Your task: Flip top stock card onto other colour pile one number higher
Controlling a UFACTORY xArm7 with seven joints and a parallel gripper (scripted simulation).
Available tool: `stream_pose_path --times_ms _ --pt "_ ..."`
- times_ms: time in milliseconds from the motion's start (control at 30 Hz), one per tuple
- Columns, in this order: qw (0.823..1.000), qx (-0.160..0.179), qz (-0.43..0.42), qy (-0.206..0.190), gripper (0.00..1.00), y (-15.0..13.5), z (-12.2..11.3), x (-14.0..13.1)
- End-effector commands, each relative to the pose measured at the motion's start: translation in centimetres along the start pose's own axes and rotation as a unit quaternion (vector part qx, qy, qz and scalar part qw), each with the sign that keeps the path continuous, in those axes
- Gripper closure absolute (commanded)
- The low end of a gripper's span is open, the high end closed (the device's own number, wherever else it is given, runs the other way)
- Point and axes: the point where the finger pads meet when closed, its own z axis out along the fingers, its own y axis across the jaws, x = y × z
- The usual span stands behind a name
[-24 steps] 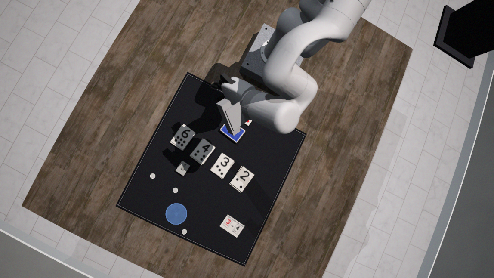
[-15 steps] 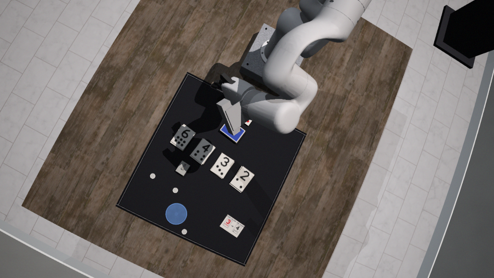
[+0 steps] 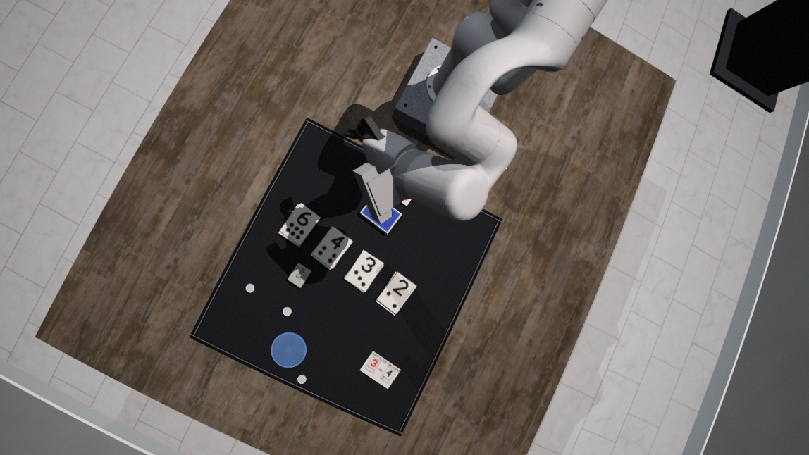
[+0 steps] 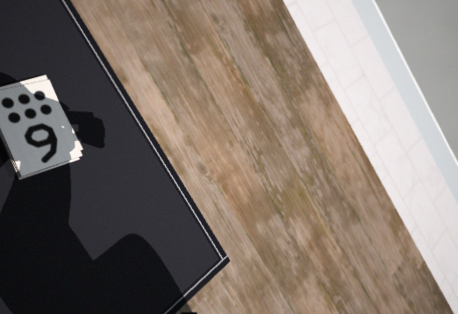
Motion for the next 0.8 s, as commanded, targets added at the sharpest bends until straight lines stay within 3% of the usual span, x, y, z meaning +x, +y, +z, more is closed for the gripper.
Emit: stream_pose_path --times_ms 0,33,100,200,300,367,467,500,567,600,633,667,733,767 --pt "0.997 0.042 0.060 -0.015 0.00 -4.1 2.8 0.2" --pt "0.994 0.058 0.085 -0.024 0.00 -5.7 3.9 0.1" --pt "0.994 0.058 0.085 -0.024 0.00 -5.7 3.9 0.1" --pt "0.984 0.092 0.146 -0.048 0.00 -9.2 6.2 -0.3" --pt "0.984 0.092 0.146 -0.048 0.00 -9.2 6.2 -0.3" --pt "0.964 0.126 0.219 -0.083 0.00 -12.9 8.6 -1.2" --pt "0.964 0.126 0.219 -0.083 0.00 -12.9 8.6 -1.2" --pt "0.950 0.141 0.259 -0.103 0.00 -14.6 9.7 -1.8" --pt "0.950 0.141 0.259 -0.103 0.00 -14.6 9.7 -1.8" --pt "0.934 0.154 0.298 -0.125 0.00 -16.3 10.8 -2.4" --pt "0.934 0.154 0.298 -0.125 0.00 -16.3 10.8 -2.4" --pt "0.915 0.164 0.337 -0.146 0.00 -17.8 11.7 -3.1" --pt "0.915 0.164 0.337 -0.146 0.00 -17.8 11.7 -3.1" --pt "0.896 0.172 0.374 -0.167 0.00 -19.1 12.6 -3.7"
